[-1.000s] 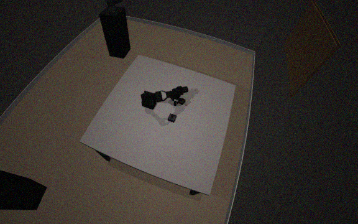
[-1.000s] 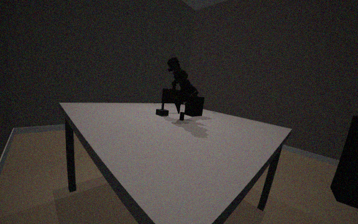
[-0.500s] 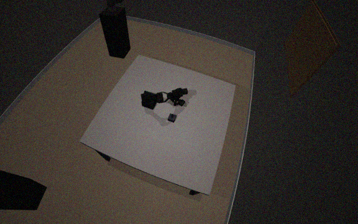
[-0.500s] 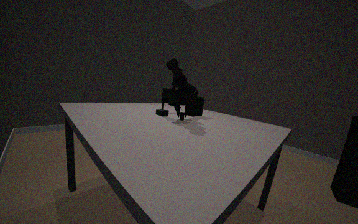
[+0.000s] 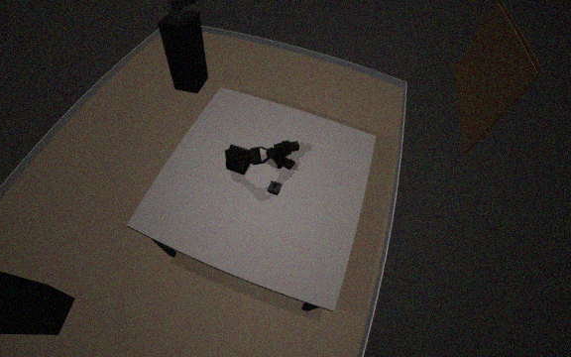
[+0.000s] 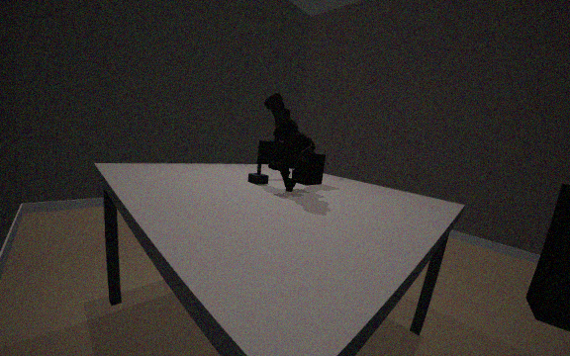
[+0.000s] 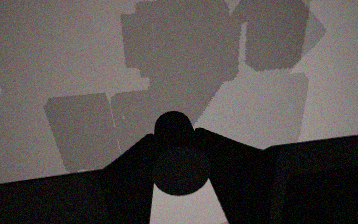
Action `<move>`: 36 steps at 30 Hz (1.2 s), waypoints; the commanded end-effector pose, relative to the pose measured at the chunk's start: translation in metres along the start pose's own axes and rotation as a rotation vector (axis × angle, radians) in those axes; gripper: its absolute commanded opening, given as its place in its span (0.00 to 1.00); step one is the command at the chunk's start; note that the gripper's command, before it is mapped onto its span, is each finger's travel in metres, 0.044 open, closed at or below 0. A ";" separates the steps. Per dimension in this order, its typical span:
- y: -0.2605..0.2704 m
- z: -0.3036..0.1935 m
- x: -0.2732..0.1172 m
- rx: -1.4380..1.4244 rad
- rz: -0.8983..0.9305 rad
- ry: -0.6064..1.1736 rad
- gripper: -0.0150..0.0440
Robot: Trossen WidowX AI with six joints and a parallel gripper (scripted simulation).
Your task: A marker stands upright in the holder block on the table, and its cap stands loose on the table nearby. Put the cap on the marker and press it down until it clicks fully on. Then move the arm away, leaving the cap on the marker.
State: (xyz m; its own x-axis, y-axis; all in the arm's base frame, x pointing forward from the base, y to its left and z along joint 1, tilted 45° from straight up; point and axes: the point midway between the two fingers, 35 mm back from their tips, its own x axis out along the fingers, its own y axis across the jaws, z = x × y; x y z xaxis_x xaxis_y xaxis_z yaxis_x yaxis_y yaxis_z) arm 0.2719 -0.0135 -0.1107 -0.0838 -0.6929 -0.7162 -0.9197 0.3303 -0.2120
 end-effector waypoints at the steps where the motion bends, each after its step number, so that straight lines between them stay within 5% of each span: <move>1: 0.000 0.001 -0.002 -0.005 -0.001 -0.006 0.30; 36: -0.026 -0.031 -0.077 -0.003 0.000 -0.007 0.25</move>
State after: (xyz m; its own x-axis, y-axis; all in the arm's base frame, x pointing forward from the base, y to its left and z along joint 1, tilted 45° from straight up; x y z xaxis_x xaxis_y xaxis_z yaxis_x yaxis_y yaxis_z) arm 0.2864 0.0174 -0.0413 -0.0824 -0.6869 -0.7220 -0.9204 0.3303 -0.2093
